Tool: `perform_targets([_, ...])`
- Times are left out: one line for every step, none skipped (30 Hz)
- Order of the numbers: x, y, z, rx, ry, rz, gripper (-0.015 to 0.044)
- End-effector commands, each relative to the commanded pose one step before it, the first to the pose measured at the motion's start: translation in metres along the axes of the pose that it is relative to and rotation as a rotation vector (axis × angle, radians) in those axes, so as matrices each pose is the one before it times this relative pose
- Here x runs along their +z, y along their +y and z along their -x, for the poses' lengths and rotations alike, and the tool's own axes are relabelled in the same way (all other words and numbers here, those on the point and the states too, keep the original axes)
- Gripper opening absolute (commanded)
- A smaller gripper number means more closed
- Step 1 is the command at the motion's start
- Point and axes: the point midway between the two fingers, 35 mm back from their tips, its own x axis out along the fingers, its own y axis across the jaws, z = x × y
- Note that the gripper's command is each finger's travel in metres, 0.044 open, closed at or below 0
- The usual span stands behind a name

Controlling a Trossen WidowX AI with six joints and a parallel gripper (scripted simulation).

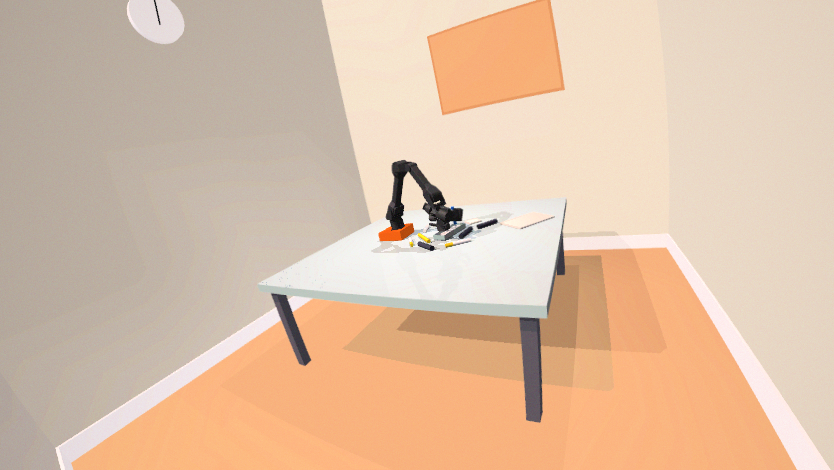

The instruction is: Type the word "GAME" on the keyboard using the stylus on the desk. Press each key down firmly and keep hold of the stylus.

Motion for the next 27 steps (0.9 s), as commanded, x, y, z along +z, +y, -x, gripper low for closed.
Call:
perform_targets([0.00071,0.00021,-0.00083,0.00214,0.00495,-0.0024,0.0081])
perform_targets([0.00035,0.00000,-0.00020,0.00000,0.00000,0.0000,0.0081])
perform_targets([0.00035,0.00000,-0.00020,0.00000,0.00000,0.0000,0.0081])
perform_targets([0.00035,0.00000,-0.00020,0.00000,0.00000,0.0000,0.0081])
perform_targets([-0.00009,0.00000,0.00005,0.00000,0.00000,0.0000,0.0081])
perform_targets([0.00000,0.00000,0.00000,0.00000,0.00000,0.0000,0.0081])
perform_targets([0.00000,0.00000,0.00000,0.00000,0.00000,0.0000,0.0081])
perform_targets([0.00000,0.00000,0.00000,0.00000,0.00000,0.0000,0.0081])
perform_targets([0.00000,0.00000,0.00000,0.00000,0.00000,0.0000,0.0081])
perform_targets([0.00000,0.00000,0.00000,0.00000,0.00000,0.0000,0.0081])
perform_targets([0.00000,0.00000,0.00000,0.00000,0.00000,0.0000,0.0081])
perform_targets([0.00000,0.00000,0.00000,0.00000,0.00000,0.0000,0.0081])
perform_targets([-0.00104,0.00008,0.00061,0.00001,0.00000,0.0000,0.0081])
perform_targets([-0.00182,0.00012,0.00106,0.00001,0.00000,0.0000,0.0081])
perform_targets([-0.00272,0.00015,0.00158,0.00002,0.00000,0.0000,0.0081])
perform_targets([-0.00380,0.00016,0.00219,0.00003,0.00000,0.0000,0.0081])
perform_targets([-0.00408,0.00011,0.00234,0.00002,0.00000,0.0000,0.0081])
perform_targets([-0.00458,0.00004,0.00261,0.00002,0.00000,0.0000,0.0081])
perform_targets([-0.00526,-0.00007,0.00297,0.00002,0.00000,0.0000,0.0081])
perform_targets([-0.00489,-0.00017,0.00274,0.00001,0.00000,0.0000,0.0081])
perform_targets([-0.00307,-0.00015,0.00171,0.00000,0.00000,0.0000,0.0081])
perform_targets([-0.00103,-0.00006,0.00057,0.00000,0.00000,0.0000,0.0081])
perform_targets([0.00000,0.00000,0.00000,0.00000,0.00000,0.0000,0.0081])
perform_targets([0.00000,0.00000,0.00000,0.00000,0.00000,0.0000,0.0081])
perform_targets([0.00000,0.00000,0.00000,0.00000,0.00000,0.0000,0.0081])
perform_targets([0.00000,0.00000,0.00000,0.00000,0.00000,0.0000,0.0081])
perform_targets([0.00249,-0.00064,-0.00107,-0.00206,-0.00471,0.0031,0.0084])
